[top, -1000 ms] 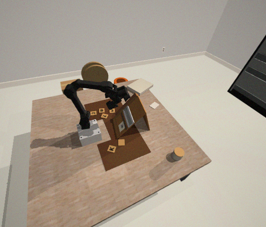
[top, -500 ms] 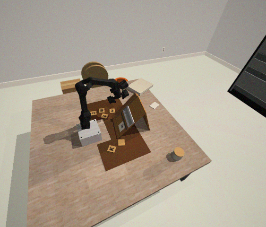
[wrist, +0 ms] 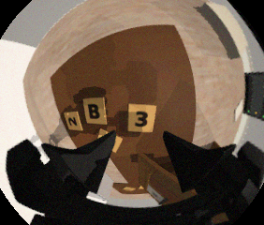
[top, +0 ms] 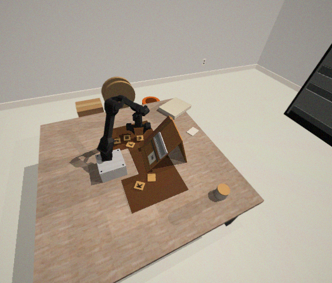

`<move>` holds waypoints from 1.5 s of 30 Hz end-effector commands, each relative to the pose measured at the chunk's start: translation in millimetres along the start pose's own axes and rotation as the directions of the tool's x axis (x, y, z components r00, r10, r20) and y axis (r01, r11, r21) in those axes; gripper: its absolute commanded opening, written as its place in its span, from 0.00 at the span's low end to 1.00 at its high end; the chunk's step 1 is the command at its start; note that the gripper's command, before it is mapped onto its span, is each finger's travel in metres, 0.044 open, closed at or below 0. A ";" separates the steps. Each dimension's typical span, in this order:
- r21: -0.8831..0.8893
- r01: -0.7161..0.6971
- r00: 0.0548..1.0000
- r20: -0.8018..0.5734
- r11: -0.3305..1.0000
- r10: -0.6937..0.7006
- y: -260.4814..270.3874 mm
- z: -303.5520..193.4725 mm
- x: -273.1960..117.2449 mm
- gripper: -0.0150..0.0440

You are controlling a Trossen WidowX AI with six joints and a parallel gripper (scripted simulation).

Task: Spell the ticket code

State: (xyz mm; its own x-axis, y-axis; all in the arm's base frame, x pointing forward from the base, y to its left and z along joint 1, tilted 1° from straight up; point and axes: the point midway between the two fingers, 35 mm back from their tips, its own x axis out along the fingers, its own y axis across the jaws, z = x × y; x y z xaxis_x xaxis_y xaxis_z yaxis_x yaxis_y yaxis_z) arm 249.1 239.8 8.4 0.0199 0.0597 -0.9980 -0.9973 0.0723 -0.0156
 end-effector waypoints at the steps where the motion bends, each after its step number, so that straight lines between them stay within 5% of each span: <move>1: 0.030 0.012 1.000 -0.012 0.999 -0.012 -1.7 -0.3 2.1 0.83; 45: 0.030 0.012 1.000 -0.012 0.999 -0.012 -4.7 2.0 54.1 0.83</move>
State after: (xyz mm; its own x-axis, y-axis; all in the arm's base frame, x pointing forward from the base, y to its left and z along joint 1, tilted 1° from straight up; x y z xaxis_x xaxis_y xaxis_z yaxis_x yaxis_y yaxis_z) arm 256.8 247.1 -38.1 0.0359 0.0575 -0.9977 -0.9947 0.0987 -0.0301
